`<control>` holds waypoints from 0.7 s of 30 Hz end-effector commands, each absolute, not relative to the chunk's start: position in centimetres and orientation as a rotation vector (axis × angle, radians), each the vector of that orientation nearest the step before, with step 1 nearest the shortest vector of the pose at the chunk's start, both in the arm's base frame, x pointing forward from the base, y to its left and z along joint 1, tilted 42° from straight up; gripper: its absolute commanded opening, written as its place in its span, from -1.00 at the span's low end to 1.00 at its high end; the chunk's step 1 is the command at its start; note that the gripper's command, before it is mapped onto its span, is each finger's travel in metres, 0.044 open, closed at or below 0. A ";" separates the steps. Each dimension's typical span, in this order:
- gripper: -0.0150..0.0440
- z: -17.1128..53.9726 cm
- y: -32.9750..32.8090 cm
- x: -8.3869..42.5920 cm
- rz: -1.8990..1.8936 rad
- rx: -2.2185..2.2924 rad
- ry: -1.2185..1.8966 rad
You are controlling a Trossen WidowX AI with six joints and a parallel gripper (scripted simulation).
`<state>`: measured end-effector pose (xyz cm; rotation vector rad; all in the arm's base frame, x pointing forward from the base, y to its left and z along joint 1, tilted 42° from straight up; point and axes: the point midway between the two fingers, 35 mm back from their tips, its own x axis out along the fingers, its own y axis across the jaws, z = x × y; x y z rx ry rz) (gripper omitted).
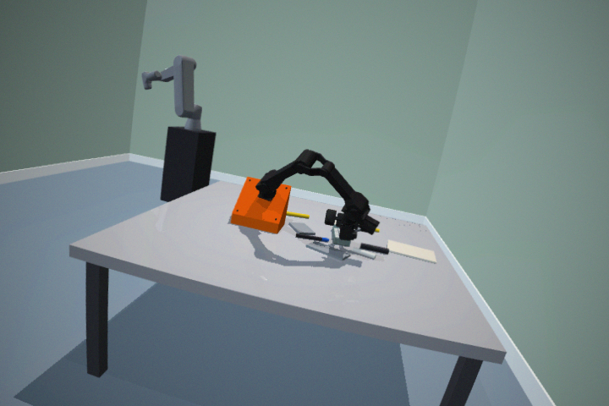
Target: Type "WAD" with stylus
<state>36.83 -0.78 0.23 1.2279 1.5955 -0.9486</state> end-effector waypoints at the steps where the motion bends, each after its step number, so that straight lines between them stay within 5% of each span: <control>1: -0.22 0.1 -1.0 36.9 -0.949 1.224 1.592; 21: -0.22 -0.3 -1.4 37.0 -0.949 1.224 1.592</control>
